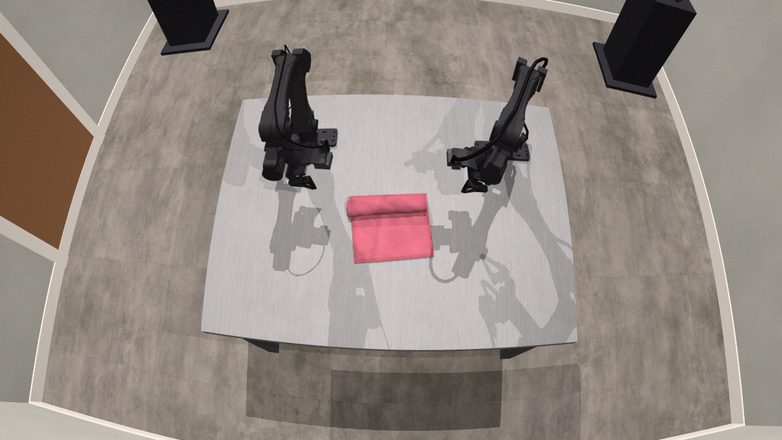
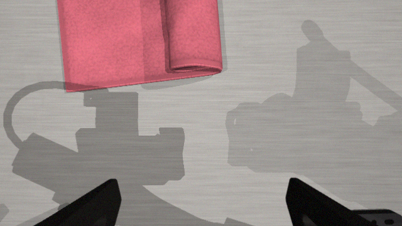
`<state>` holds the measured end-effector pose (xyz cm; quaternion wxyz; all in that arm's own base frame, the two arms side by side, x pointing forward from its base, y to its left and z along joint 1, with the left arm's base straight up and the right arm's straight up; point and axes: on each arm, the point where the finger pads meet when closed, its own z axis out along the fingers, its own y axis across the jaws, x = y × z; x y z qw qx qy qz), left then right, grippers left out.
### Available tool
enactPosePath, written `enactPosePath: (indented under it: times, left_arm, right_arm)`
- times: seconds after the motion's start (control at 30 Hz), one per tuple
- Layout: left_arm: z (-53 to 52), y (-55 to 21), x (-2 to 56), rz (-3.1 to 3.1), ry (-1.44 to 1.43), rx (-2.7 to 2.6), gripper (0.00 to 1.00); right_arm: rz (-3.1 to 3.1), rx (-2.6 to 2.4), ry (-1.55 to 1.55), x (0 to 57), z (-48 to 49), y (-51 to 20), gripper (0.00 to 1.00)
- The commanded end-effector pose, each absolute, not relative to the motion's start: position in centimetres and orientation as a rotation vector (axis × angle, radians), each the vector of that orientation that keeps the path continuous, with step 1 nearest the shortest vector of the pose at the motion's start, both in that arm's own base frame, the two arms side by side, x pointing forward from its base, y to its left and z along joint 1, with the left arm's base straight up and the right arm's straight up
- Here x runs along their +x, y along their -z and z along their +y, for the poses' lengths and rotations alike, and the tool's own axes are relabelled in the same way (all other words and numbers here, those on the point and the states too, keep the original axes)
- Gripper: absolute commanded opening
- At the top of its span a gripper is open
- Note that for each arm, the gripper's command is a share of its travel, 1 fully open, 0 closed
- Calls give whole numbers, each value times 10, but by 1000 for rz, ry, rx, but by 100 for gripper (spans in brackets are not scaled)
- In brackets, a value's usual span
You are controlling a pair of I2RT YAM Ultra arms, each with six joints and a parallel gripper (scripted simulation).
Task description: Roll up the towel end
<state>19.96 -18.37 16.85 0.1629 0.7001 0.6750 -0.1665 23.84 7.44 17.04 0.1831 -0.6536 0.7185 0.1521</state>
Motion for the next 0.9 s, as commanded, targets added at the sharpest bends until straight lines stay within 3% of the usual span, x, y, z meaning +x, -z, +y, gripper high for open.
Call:
enactPosePath:
  times: [0.0, 0.47, 0.87]
  left_arm:
    - [-172, -184, 200, 1854, 252, 1963, 85]
    - [-141, -215, 180, 1701, -101, 1905, 85]
    - [-136, -220, 178, 1676, -153, 1893, 85]
  right_arm:
    - [1913, -1874, -235, 236, 57, -184, 85]
    - [1728, -1877, 111, 222, 24, -215, 85]
    - [1698, -1875, 162, 220, 19, -220, 85]
